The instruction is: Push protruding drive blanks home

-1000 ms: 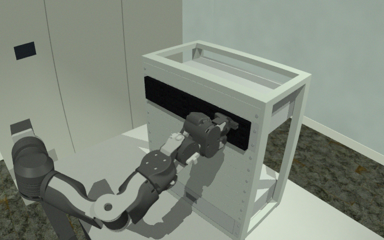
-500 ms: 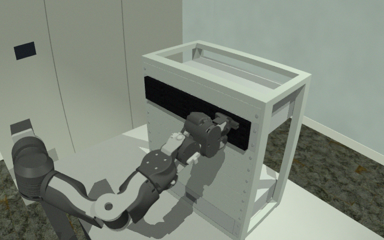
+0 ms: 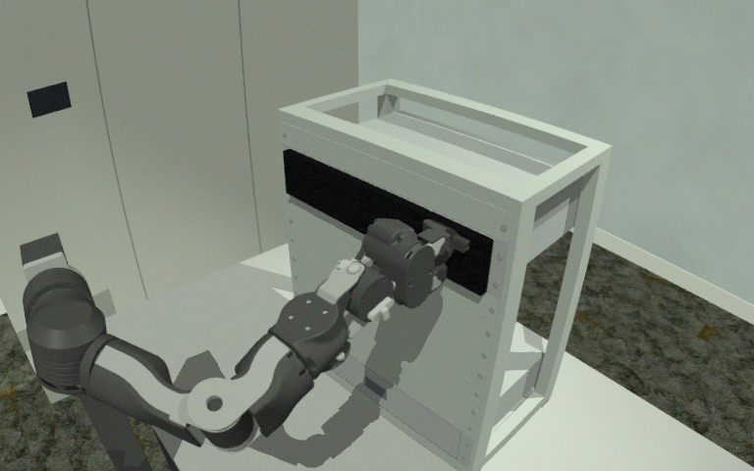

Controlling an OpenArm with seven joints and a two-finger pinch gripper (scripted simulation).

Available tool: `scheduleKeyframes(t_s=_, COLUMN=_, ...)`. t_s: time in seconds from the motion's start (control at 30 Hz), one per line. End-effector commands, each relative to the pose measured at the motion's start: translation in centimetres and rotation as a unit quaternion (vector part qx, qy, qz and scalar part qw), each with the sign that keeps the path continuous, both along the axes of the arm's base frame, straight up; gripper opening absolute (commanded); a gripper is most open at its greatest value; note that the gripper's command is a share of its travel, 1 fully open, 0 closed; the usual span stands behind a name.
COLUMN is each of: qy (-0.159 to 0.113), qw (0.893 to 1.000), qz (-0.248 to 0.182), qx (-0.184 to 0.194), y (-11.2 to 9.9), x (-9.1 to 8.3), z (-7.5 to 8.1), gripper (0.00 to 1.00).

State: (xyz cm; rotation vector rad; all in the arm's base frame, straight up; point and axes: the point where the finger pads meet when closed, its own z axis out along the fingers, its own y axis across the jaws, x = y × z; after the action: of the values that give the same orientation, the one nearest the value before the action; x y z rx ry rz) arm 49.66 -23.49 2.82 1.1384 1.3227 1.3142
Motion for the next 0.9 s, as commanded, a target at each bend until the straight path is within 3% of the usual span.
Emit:
scheduleKeyframes(t_s=0.0, qy=0.001, qw=1.0, qz=0.001, qx=-0.002, y=0.03, x=0.04, z=0.1, gripper=0.0)
scheduleKeyframes(t_s=0.87, qy=0.0, qw=1.0, qz=0.003, qx=-0.002, y=0.16, x=-0.03, z=0.13, gripper=0.0)
